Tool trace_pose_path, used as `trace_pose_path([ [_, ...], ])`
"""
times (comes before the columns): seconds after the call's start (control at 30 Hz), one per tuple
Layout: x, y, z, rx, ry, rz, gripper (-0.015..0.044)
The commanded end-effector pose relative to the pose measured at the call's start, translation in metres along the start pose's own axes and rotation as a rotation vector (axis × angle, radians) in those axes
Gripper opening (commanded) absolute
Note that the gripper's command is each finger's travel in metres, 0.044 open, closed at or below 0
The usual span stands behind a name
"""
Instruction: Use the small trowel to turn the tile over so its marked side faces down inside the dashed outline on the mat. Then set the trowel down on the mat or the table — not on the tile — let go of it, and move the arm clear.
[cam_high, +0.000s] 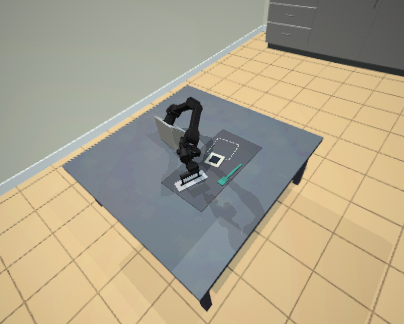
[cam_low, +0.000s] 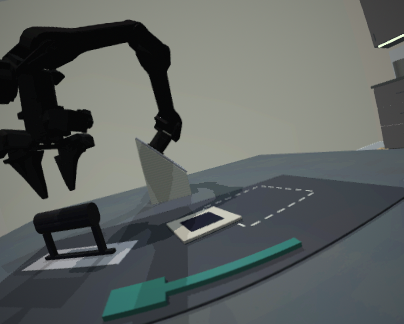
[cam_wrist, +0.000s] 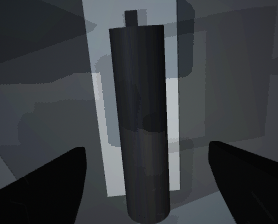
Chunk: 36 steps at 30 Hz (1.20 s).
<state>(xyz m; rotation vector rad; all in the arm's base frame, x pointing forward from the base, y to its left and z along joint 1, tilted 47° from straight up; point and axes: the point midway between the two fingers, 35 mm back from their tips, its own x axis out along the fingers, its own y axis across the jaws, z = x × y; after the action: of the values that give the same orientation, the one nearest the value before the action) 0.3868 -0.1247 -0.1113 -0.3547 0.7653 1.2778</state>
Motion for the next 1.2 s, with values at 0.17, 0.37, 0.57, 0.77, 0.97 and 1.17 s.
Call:
trace_pose_path([
  [0.17,-0.004,-0.002,-0.006,0.094,0.013,-0.03,0.03],
  [0.37,0.001,-0.005,-0.016,0.281,0.026,-0.092,0.03],
  [0.57,0.004,-0.007,-0.022,0.4,0.028,-0.133,0.03],
  [0.77,0.007,-0.009,-0.028,0.544,0.022,-0.184,0.03],
  [0.97,0.011,-0.01,-0.035,0.731,0.0,-0.251,0.03],
  [1.17,0.014,-0.011,-0.041,0.918,-0.037,-0.316,0.03],
])
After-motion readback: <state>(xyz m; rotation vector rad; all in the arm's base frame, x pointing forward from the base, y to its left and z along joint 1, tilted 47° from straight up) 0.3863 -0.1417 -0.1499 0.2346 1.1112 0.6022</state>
